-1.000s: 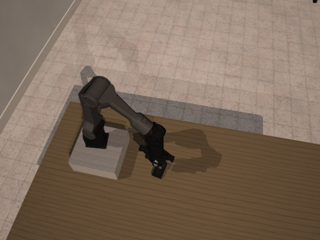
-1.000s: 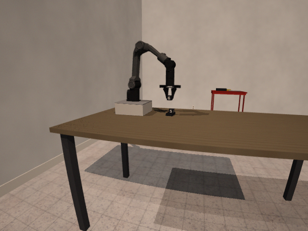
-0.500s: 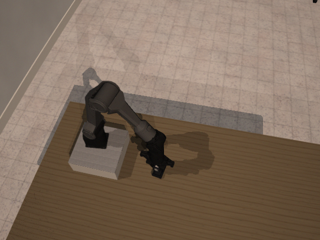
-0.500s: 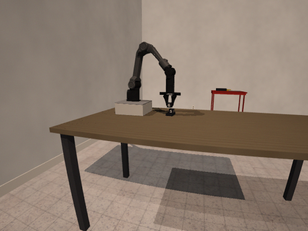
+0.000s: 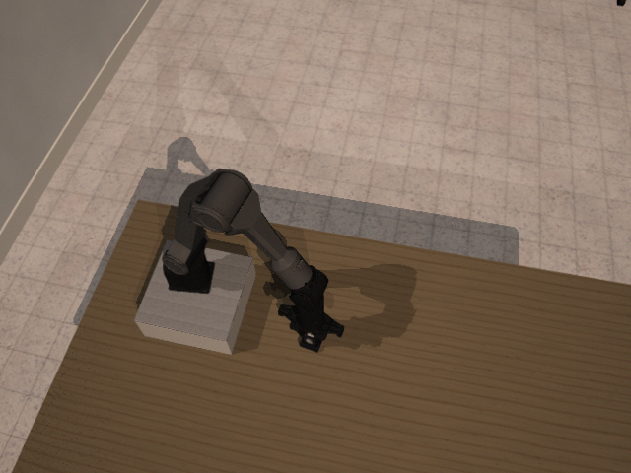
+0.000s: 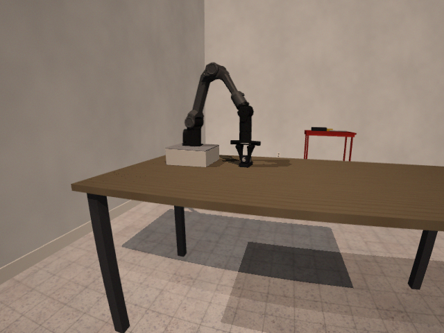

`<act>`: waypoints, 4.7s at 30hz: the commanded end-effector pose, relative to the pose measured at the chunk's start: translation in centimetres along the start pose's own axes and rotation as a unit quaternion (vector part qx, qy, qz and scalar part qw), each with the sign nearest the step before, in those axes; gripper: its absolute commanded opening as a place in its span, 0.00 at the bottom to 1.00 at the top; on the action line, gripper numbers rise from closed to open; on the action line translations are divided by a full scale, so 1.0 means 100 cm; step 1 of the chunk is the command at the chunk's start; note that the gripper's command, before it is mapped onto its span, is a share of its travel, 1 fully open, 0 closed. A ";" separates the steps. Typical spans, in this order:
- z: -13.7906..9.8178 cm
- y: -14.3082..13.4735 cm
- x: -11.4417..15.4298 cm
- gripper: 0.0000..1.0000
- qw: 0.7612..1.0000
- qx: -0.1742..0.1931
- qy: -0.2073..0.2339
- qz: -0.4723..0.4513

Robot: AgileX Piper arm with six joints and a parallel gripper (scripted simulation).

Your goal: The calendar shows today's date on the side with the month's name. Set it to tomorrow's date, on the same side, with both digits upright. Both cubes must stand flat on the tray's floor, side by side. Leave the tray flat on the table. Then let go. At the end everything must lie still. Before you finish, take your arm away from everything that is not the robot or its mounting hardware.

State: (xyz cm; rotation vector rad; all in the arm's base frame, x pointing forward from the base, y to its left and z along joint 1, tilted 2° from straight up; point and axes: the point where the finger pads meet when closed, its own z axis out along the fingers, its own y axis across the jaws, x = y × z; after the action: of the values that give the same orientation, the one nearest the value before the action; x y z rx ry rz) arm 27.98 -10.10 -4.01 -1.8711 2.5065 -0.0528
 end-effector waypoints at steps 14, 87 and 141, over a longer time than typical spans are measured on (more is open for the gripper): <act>0.000 0.000 0.000 0.38 1.000 0.000 0.000 0.000; 0.010 0.000 0.000 0.38 1.000 0.000 0.000 0.000; -0.043 -0.001 0.000 0.64 1.000 0.003 0.000 -0.001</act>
State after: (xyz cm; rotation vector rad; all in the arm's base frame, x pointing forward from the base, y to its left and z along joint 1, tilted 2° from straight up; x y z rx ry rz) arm 27.93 -10.07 -0.39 -1.8699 2.5059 -0.0573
